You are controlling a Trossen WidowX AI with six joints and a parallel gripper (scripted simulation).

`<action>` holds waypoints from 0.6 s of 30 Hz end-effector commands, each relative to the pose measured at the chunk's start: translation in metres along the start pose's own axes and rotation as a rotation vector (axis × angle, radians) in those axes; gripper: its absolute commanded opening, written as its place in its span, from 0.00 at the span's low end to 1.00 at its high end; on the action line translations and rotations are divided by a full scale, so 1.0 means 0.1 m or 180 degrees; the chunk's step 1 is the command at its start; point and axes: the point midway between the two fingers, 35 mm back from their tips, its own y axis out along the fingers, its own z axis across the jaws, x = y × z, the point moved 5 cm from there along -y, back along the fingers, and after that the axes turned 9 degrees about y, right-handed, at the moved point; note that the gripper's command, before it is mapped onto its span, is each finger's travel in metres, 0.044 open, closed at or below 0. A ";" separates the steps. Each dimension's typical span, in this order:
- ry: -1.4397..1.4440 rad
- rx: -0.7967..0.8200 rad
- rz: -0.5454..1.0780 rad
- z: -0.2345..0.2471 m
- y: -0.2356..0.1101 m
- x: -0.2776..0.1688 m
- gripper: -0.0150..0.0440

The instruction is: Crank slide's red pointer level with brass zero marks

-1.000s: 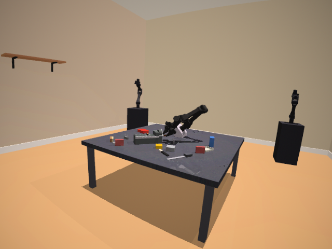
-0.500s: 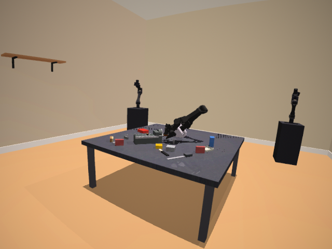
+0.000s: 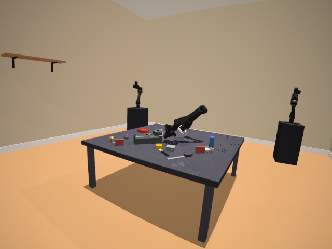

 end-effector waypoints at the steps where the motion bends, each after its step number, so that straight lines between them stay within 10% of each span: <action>1: 0.0012 -0.0002 -0.0016 0.00 0.00 0.00 0.29; 18: 0.0012 -0.0002 -0.0016 0.01 -0.01 0.00 0.25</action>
